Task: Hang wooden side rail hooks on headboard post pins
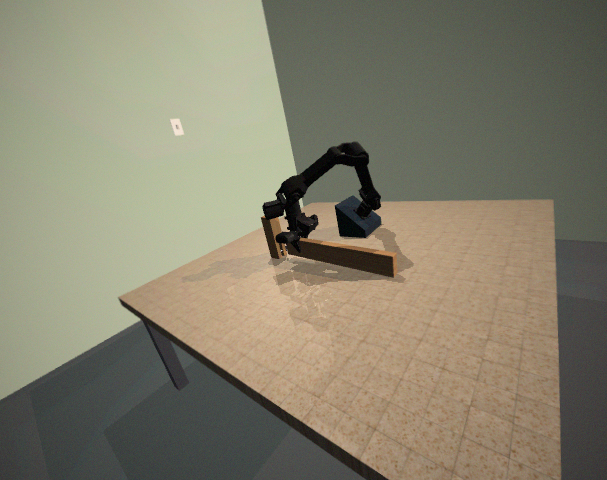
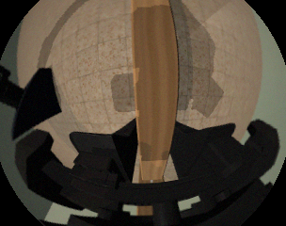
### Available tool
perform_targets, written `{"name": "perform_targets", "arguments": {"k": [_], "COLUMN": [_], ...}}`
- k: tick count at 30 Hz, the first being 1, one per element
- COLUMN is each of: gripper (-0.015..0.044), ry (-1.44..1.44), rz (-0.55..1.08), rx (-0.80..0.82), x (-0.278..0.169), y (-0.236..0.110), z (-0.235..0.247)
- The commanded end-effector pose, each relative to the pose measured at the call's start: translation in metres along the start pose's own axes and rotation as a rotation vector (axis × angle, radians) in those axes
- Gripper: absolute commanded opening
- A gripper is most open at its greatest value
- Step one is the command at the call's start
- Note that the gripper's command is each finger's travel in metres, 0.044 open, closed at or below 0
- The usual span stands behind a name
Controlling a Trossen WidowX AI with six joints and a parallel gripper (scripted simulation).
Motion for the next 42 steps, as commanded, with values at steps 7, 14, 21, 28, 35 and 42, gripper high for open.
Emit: {"name": "perform_targets", "arguments": {"k": [7, 14, 21, 28, 35, 42], "gripper": [0.0, 0.0, 0.0, 0.0, 0.0, 0.0], "ry": [-0.002, -0.002, -0.002, -0.002, -0.002, -0.002], "rz": [0.005, 0.005, 0.005, 0.005, 0.005, 0.005], "rx": [-0.015, -0.015, -0.015, -0.015, -0.015, -0.015], "x": [-0.0034, -0.0041, -0.0049, -0.0057, -0.0065, -0.0073], "y": [-0.0062, -0.0063, -0.0065, -0.0062, -0.0054, -0.0046], "z": [-0.0037, -0.0045, -0.0053, -0.0052, -0.0044, -0.0036]}}
Point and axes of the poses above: the point midway between the two fingers, 35 mm back from their tips, its own y axis out along the fingers, its own z axis across the jaws, x = y × z, the point moved 1 cm from there along -y, back along the fingers
